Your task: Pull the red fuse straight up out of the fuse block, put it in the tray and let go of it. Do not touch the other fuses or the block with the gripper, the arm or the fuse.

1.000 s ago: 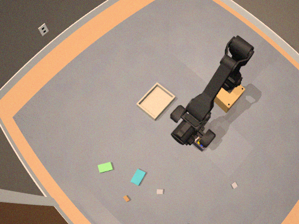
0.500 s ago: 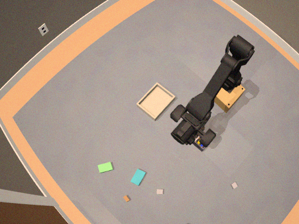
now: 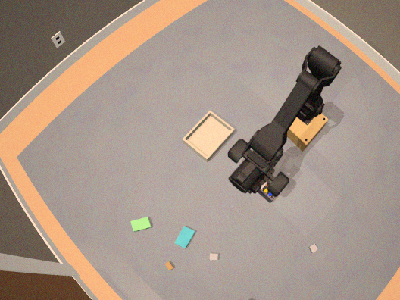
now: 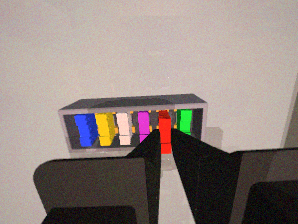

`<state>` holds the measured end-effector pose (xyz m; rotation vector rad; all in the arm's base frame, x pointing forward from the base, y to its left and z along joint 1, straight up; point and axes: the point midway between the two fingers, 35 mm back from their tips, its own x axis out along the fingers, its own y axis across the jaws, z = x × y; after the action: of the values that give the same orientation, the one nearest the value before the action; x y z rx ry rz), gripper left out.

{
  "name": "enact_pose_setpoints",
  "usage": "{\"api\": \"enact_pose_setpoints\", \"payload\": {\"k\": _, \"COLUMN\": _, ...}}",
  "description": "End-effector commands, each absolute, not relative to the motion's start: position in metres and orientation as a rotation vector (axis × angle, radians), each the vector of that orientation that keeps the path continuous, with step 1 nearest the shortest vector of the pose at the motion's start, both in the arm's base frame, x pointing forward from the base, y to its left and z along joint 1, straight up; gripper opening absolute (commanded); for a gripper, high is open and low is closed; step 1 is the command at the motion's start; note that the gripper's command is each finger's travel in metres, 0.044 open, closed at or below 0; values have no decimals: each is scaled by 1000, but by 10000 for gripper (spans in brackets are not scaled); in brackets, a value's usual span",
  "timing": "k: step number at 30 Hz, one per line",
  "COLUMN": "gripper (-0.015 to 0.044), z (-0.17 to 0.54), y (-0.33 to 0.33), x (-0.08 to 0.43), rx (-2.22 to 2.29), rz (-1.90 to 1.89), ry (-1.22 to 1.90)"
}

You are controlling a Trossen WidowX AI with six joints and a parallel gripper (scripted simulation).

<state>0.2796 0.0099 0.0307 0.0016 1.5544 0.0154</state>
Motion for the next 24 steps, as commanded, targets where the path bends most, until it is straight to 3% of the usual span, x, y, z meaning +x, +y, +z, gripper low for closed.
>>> {"api": "enact_pose_setpoints", "payload": {"k": 1, "gripper": 0, "z": 35, "y": 10, "x": 281, "rx": 1, "rz": 12, "ry": 1547}}
{"api": "enact_pose_setpoints", "payload": {"k": 24, "gripper": 0, "z": 47, "y": 9, "x": 280, "rx": 1, "rz": 10, "ry": 1548}}
